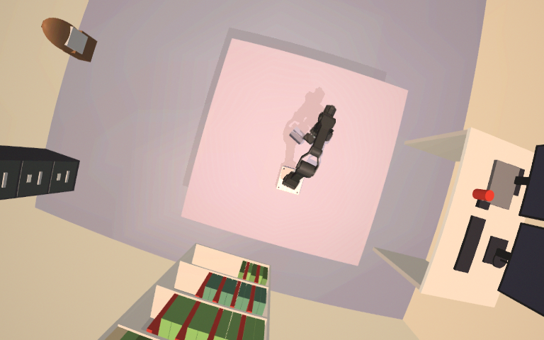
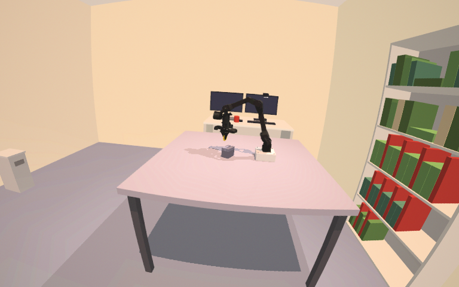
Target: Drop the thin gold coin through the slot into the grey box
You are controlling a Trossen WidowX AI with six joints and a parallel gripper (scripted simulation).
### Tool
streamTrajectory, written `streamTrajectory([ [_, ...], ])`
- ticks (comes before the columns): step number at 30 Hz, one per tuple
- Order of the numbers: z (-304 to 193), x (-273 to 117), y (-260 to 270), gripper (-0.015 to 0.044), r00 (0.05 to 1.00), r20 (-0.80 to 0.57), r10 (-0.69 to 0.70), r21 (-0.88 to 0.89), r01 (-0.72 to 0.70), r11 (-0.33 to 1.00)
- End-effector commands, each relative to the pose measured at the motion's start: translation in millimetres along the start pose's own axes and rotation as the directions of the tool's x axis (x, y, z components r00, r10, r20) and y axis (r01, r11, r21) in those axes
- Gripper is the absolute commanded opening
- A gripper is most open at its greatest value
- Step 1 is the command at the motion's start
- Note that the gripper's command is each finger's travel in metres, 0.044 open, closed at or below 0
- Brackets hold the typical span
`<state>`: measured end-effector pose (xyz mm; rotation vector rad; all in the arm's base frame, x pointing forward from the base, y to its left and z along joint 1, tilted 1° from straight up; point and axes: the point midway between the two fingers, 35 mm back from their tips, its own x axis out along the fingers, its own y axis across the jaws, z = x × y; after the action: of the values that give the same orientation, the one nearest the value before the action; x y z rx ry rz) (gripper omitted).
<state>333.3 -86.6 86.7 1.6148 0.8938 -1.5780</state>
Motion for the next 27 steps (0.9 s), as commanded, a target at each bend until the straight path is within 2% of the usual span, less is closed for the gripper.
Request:
streamTrajectory([
  [1, -6, 0, -6, 0.0000, 1.000, 0.001, 0.002, 0.006, -0.002, 1.000],
  [27, -51, 1, -56, 0.0000, 1.000, 0.000, -0.001, 0.000, 0.001, 1.000],
])
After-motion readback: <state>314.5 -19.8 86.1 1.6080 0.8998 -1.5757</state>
